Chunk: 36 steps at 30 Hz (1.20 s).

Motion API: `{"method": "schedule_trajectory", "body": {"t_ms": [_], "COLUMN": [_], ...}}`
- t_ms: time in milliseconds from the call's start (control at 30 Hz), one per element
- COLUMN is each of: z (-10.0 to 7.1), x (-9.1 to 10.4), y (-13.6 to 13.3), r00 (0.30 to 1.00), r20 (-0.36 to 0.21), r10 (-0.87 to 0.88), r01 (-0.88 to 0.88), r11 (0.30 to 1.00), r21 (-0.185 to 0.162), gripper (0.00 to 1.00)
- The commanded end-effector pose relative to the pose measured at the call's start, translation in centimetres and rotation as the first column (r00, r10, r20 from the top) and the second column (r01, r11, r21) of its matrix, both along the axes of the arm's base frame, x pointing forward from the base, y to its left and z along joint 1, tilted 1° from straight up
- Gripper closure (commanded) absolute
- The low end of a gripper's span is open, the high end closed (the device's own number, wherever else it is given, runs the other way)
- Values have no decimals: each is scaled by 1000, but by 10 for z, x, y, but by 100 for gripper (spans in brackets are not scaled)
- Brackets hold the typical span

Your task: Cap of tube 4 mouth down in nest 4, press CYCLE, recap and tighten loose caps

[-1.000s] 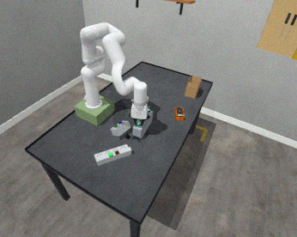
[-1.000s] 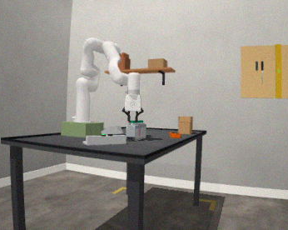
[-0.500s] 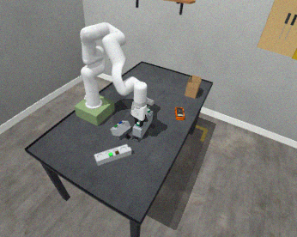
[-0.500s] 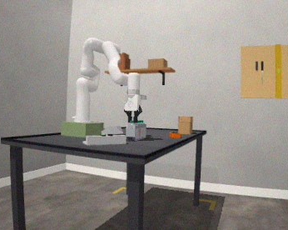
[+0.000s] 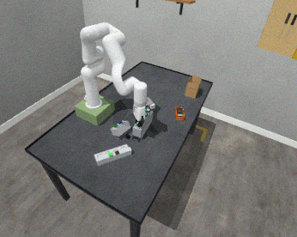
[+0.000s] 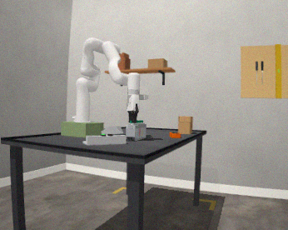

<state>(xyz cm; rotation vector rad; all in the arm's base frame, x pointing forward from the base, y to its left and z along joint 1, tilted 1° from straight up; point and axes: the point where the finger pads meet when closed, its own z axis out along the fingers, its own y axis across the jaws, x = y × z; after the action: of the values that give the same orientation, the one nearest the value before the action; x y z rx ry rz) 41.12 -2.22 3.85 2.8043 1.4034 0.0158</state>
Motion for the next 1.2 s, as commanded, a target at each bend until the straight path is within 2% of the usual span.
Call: {"method": "schedule_trajectory", "body": {"t_ms": [0, 33, 67, 400, 500, 567, 633, 833, 1067, 1133, 1167], "z": [1, 1, 1, 1, 1, 1, 1, 1, 1, 1, 1], "x": [1, 1, 1, 1, 1, 1, 1, 1, 1, 1, 1], "y": [0, 0, 0, 0, 0, 0, 0, 0, 0, 0, 0], "r00": [1000, 1000, 1000, 1000, 976, 976, 936, 832, 647, 647, 564], "r20": [4, 4, 4, 4, 5, 5, 5, 5, 3, 3, 2], "r10": [-30, -30, -30, -30, 218, 218, 351, 555, 763, 763, 826], "r01": [30, 30, 30, 30, -218, -218, -351, -555, -762, -762, -826], "r11": [1000, 1000, 1000, 1000, 976, 976, 936, 832, 647, 647, 564], "r21": [6, 6, 6, 6, 2, 2, -1, -4, -9, -9, -10], "gripper": [100, 100, 54, 54, 54, 54, 54, 54, 54, 54, 54]}}
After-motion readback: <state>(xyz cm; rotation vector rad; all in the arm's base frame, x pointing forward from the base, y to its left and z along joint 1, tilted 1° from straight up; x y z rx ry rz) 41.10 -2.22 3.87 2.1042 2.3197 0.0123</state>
